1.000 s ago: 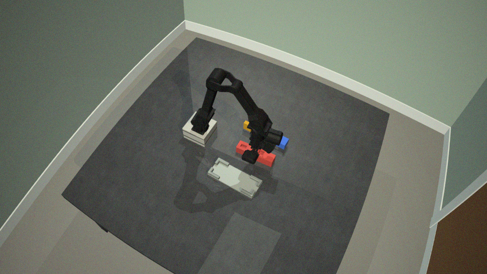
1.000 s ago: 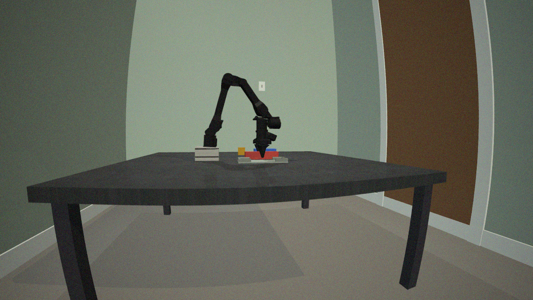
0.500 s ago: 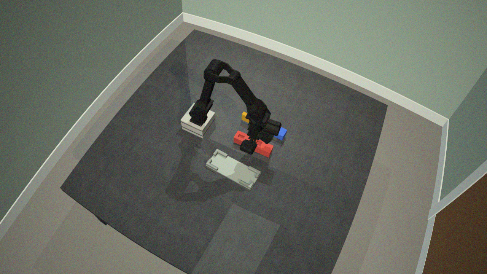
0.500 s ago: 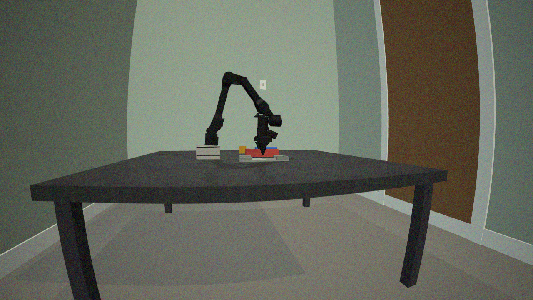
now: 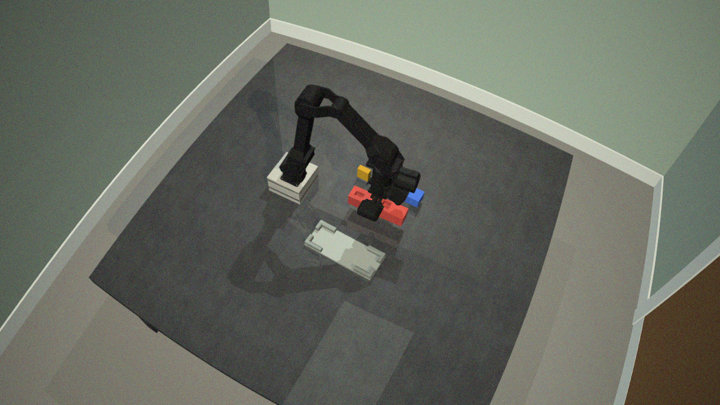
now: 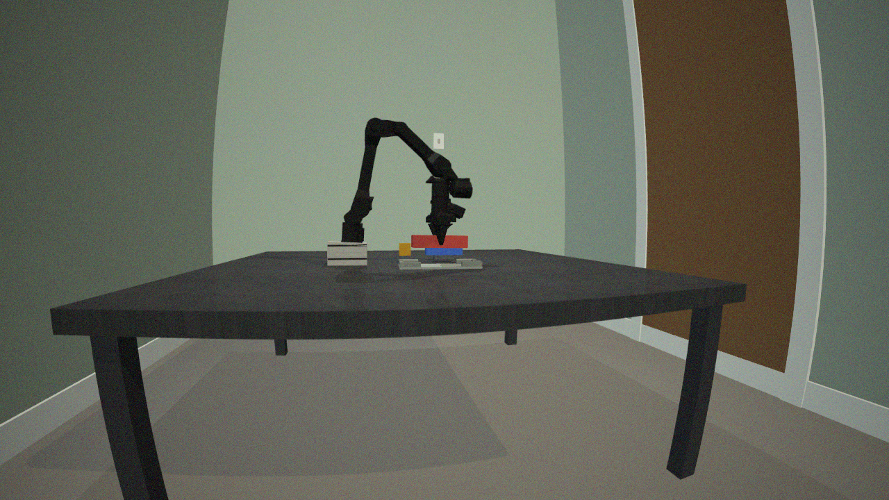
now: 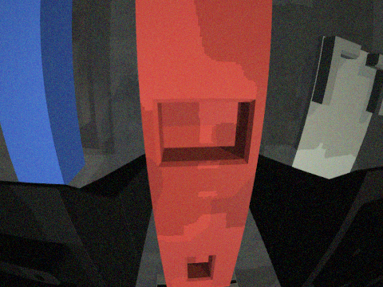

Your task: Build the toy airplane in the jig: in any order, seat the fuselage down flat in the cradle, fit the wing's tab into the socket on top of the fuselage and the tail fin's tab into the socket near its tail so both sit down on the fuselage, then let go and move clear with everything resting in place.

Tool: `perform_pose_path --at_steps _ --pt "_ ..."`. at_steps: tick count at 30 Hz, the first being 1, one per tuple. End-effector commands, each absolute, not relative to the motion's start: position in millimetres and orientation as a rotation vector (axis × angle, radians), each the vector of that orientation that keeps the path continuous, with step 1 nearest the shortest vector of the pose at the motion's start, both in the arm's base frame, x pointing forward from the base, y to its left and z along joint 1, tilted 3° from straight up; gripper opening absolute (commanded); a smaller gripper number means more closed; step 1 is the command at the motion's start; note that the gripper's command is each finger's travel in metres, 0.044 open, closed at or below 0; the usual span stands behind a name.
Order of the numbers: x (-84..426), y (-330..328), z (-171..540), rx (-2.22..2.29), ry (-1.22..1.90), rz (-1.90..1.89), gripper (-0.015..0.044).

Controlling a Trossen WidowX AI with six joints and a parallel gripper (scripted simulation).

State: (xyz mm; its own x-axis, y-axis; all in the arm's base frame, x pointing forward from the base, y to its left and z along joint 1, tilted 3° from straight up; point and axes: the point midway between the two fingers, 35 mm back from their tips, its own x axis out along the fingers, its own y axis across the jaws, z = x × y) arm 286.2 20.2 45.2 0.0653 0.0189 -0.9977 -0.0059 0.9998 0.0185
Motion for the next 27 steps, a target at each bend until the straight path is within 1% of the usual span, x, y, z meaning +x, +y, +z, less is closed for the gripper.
perform_pose_path --at_steps 1,21,27 --pt "288.0 20.4 62.4 0.012 1.494 0.022 0.0" --pt "275.4 18.6 123.9 0.012 1.494 0.022 0.0" --pt "275.1 16.6 125.0 0.012 1.494 0.022 0.0"
